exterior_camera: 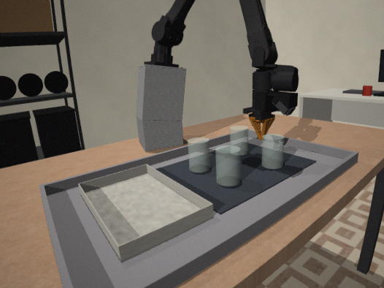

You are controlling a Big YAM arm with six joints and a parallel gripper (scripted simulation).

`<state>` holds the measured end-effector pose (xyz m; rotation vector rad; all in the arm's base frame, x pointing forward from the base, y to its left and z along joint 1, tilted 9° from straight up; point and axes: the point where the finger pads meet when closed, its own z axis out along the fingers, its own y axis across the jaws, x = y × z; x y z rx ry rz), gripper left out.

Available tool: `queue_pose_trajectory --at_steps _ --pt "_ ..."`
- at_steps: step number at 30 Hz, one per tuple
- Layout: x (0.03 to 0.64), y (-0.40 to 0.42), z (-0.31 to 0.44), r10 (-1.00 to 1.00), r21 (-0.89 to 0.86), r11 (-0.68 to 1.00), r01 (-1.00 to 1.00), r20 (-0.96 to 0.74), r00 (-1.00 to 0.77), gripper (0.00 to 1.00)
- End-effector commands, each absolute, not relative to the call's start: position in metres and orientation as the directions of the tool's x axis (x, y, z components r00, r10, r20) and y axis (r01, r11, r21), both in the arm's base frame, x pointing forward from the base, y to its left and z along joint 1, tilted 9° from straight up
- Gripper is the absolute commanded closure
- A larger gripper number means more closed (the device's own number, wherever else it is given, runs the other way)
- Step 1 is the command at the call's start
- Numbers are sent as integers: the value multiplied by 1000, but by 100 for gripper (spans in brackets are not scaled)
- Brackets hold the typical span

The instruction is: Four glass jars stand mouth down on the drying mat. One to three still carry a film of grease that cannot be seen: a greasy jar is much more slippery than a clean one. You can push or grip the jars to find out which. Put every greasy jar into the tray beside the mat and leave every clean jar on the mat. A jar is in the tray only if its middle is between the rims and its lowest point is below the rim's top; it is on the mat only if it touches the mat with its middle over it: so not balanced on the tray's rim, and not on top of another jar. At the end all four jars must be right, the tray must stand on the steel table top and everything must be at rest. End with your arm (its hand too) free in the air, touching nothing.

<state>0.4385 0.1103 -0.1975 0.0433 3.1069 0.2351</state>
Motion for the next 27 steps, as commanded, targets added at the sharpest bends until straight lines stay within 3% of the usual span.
queue_pose_trajectory --at_steps 1,27 --pt "451 112 -193 28 152 988 21 -43 -999 100" --pt "455 112 -193 28 152 988 21 -43 -999 100"
